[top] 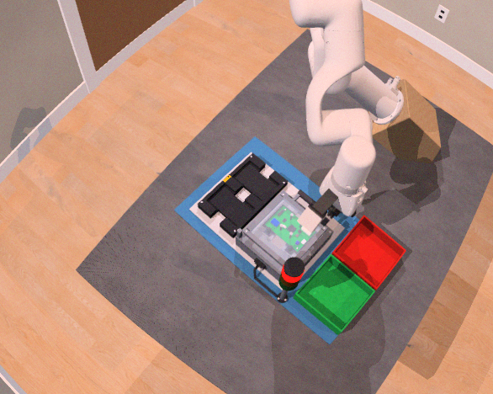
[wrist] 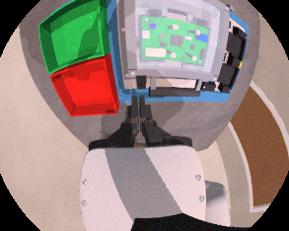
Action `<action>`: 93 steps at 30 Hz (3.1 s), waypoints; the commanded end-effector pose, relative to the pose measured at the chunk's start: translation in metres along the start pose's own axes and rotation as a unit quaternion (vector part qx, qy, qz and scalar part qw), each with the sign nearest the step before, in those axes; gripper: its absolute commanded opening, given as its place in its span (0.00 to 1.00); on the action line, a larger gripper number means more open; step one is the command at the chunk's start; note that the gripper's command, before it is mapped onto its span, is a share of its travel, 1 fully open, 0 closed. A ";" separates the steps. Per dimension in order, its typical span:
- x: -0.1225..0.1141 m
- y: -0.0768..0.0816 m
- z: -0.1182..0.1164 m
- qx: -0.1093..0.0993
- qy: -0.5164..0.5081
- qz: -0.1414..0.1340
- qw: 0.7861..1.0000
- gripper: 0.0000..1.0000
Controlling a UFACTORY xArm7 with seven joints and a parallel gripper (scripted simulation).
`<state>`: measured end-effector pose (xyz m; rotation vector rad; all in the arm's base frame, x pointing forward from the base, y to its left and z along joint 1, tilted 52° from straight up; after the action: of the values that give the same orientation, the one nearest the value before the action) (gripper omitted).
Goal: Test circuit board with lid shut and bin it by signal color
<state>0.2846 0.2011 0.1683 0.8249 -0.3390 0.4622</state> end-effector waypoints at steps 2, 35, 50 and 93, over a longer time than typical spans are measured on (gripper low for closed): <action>0.001 0.001 -0.001 0.001 0.000 0.001 1.000 0.00; 0.002 -0.025 -0.002 0.001 0.000 0.001 1.000 0.00; 0.002 -0.027 -0.002 0.001 0.000 0.001 1.000 0.00; 0.002 -0.031 -0.002 0.001 0.000 0.001 1.000 0.00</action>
<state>0.3014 0.1839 0.1481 0.8248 -0.3376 0.4624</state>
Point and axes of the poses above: the point where the finger pads meet when closed, its own y axis back along the fingers, its own z axis across the jaws, x = y × z, the point moved 9 cm from there along y, back along the fingers
